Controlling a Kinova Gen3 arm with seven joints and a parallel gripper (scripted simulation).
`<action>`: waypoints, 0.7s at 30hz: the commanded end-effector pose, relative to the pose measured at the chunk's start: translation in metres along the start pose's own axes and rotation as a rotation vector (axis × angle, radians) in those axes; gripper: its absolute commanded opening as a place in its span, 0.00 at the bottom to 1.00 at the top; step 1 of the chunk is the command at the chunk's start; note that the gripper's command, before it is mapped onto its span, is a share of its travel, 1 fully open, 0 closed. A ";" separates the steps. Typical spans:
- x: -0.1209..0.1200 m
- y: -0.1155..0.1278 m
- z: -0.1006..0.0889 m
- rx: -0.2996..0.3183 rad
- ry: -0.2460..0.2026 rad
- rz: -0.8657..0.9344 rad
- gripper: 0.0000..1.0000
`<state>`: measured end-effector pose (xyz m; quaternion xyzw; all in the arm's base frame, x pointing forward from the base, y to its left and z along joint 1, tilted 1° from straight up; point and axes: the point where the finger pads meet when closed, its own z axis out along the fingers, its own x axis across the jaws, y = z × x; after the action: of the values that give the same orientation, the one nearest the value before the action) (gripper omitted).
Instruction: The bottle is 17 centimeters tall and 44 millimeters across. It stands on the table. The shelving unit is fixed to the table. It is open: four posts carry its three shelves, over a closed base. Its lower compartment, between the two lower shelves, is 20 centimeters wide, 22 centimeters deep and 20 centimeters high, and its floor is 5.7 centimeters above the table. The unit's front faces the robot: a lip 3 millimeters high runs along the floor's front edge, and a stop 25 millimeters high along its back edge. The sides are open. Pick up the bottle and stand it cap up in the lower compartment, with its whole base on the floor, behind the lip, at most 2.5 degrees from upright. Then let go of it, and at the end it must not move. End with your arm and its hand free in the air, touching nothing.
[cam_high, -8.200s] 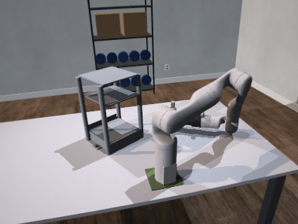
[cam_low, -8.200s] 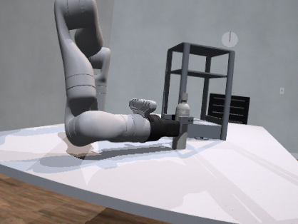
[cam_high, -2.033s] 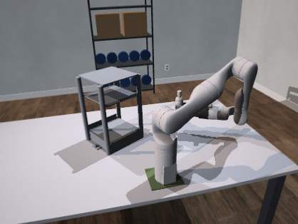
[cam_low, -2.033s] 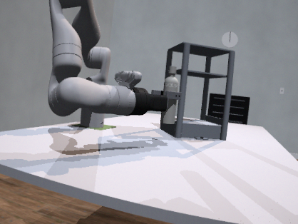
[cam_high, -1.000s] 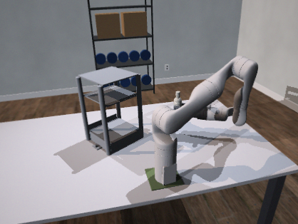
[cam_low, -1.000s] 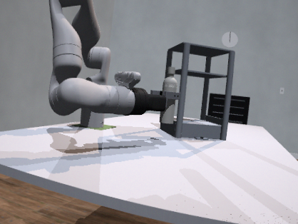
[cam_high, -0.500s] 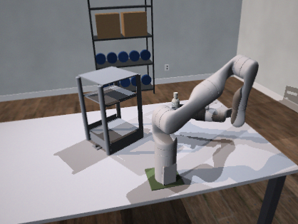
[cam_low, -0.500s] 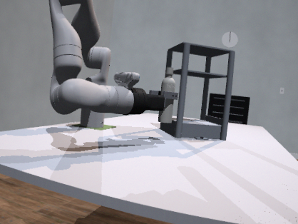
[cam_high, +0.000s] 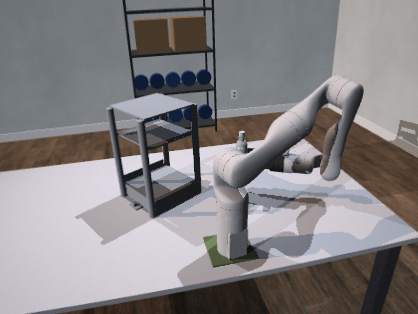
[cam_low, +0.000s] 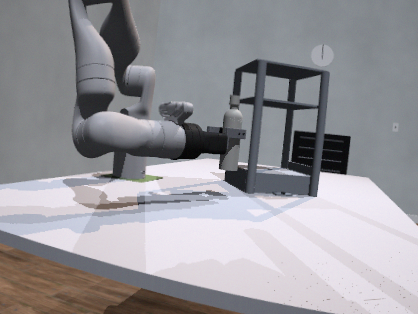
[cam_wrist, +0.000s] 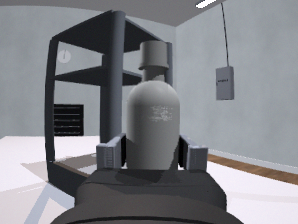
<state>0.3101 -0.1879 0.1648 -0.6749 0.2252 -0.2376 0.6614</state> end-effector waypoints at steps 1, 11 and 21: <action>-0.005 -0.002 0.002 0.001 0.000 0.001 0.00; -0.028 -0.002 0.016 0.001 0.000 0.001 0.00; -0.050 -0.002 0.028 0.001 0.000 0.001 0.00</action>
<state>0.2910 -0.1400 0.1629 -0.6764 0.2240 -0.2384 0.6599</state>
